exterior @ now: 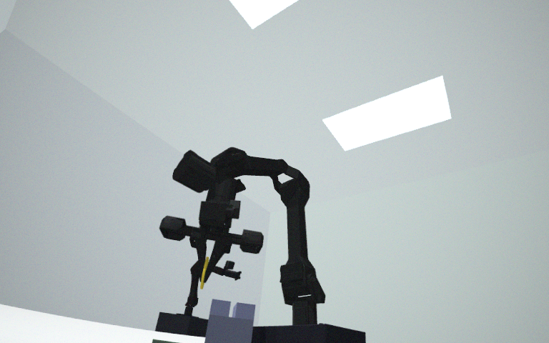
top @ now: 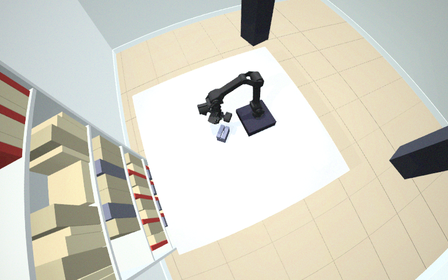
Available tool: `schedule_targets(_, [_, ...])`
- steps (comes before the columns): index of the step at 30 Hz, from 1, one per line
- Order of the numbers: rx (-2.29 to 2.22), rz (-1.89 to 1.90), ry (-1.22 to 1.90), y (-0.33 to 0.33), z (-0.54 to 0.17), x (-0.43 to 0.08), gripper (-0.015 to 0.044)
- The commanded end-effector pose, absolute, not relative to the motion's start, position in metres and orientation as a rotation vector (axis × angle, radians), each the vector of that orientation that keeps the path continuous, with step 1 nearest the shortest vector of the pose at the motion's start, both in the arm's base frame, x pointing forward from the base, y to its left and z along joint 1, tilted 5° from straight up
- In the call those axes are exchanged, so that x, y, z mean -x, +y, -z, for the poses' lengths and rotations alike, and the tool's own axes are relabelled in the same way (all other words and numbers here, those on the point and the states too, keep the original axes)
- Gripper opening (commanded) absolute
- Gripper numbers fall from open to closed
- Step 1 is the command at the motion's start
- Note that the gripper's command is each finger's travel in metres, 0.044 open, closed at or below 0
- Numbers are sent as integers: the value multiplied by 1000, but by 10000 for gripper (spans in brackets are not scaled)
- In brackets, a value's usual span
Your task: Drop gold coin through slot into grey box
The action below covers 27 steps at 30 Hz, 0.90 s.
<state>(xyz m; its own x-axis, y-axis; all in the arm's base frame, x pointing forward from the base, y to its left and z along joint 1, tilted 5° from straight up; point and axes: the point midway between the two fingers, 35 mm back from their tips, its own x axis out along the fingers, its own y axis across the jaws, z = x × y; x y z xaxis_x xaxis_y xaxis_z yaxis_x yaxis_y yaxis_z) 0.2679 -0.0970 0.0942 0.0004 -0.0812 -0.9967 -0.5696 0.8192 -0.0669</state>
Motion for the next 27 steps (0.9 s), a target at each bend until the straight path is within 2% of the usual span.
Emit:
schedule_targets(1, [531, -414, 1547, -87, -91, -271, 0])
schedule_targets(27, [528, -415, 1551, -22, -86, -282, 0])
